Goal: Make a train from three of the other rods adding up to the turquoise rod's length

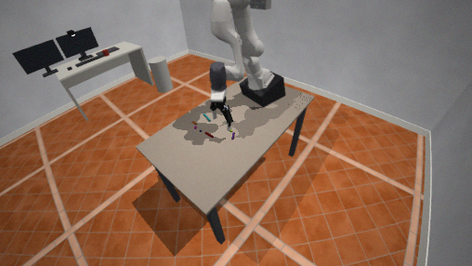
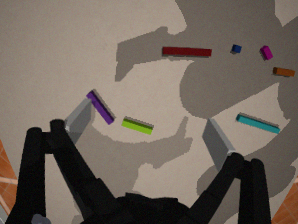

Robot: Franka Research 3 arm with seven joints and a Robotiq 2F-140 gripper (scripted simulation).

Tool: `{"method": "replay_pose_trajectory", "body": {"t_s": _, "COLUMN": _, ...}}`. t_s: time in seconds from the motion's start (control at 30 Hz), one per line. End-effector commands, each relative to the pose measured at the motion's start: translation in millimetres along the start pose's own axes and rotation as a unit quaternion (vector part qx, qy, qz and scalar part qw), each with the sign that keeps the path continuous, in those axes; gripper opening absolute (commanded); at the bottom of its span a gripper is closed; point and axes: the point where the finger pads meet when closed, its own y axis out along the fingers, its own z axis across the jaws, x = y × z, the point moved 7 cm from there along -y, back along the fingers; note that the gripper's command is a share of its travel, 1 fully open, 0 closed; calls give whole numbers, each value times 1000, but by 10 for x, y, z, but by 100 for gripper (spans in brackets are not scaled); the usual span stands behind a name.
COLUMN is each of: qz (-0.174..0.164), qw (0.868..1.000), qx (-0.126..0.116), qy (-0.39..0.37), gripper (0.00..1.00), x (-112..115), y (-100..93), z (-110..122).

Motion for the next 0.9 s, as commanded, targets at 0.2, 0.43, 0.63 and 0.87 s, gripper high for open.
{"method": "replay_pose_trajectory", "body": {"t_s": 0.2, "qz": -8, "qw": 991, "qx": -12, "qy": -134, "gripper": 100, "x": -15, "y": 2, "z": -7}}
{"method": "replay_pose_trajectory", "body": {"t_s": 0.43, "qz": -8, "qw": 981, "qx": -12, "qy": -193, "gripper": 100, "x": -12, "y": 4, "z": -13}}
{"method": "replay_pose_trajectory", "body": {"t_s": 0.63, "qz": -7, "qw": 971, "qx": -12, "qy": -240, "gripper": 100, "x": -9, "y": 6, "z": -18}}
{"method": "replay_pose_trajectory", "body": {"t_s": 0.87, "qz": -7, "qw": 955, "qx": -12, "qy": -297, "gripper": 100, "x": -6, "y": 9, "z": -24}}
